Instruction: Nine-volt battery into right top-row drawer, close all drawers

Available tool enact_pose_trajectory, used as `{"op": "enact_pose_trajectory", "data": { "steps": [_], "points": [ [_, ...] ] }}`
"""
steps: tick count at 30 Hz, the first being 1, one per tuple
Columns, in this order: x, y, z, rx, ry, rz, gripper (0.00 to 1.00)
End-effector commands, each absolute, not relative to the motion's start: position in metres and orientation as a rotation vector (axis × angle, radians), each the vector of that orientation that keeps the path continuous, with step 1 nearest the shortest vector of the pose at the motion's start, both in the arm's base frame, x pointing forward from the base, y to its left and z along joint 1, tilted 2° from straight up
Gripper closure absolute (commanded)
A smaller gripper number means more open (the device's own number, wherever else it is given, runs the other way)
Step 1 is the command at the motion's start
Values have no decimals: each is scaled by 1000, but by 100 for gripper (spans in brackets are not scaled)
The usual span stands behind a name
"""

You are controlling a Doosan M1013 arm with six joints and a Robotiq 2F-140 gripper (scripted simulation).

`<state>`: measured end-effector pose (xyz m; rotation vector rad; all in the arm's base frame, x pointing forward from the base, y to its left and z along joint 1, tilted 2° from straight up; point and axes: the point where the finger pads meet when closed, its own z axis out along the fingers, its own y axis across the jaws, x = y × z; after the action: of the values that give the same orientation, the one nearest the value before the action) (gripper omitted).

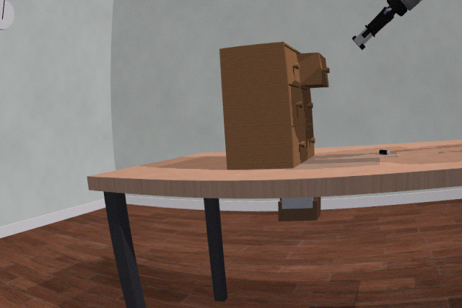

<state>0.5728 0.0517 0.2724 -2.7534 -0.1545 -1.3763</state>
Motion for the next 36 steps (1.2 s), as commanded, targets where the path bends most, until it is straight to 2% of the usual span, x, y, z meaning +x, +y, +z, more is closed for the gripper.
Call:
{"op": "enact_pose_trajectory", "data": {
  "steps": [1, 36],
  "points": [
    [573, 53, 272, -2649, -194, -1449, 86],
    [569, 52, 269, -2472, -173, -1717, 86]
  ]
}}
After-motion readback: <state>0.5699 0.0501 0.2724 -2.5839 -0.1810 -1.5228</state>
